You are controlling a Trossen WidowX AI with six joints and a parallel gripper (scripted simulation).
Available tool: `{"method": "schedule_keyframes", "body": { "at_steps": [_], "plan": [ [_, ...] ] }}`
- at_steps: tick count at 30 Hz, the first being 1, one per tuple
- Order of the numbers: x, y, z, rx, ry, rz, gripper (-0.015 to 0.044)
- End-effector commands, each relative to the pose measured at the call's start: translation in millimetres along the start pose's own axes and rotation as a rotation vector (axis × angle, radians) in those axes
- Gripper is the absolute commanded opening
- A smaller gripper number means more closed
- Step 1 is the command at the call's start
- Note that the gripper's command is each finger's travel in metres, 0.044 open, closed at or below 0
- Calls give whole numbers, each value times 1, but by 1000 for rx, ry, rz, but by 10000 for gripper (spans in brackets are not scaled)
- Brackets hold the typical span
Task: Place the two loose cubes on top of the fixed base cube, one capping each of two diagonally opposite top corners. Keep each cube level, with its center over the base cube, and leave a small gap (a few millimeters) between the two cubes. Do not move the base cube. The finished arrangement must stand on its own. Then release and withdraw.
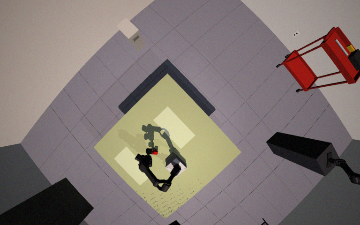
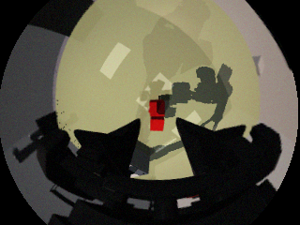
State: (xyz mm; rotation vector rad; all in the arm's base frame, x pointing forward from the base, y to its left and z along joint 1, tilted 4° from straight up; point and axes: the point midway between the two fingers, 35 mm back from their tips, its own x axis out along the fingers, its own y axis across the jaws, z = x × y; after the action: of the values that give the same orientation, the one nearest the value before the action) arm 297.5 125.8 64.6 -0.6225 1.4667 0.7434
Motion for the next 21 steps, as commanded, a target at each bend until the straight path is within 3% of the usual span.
{"method": "schedule_keyframes", "body": {
  "at_steps": [1, 3, 9, 17, 21],
  "plan": [
    [-6, 0, 1, -1, -3, -2, 362],
    [-7, 0, 1, -1, -3, -2, 400],
    [-7, 2, 1, 1, -1, -1, 400],
    [-9, 108, 26, 1, -4, 8, 400],
    [-9, 118, 27, 1, -4, 9, 400]
  ]
}}
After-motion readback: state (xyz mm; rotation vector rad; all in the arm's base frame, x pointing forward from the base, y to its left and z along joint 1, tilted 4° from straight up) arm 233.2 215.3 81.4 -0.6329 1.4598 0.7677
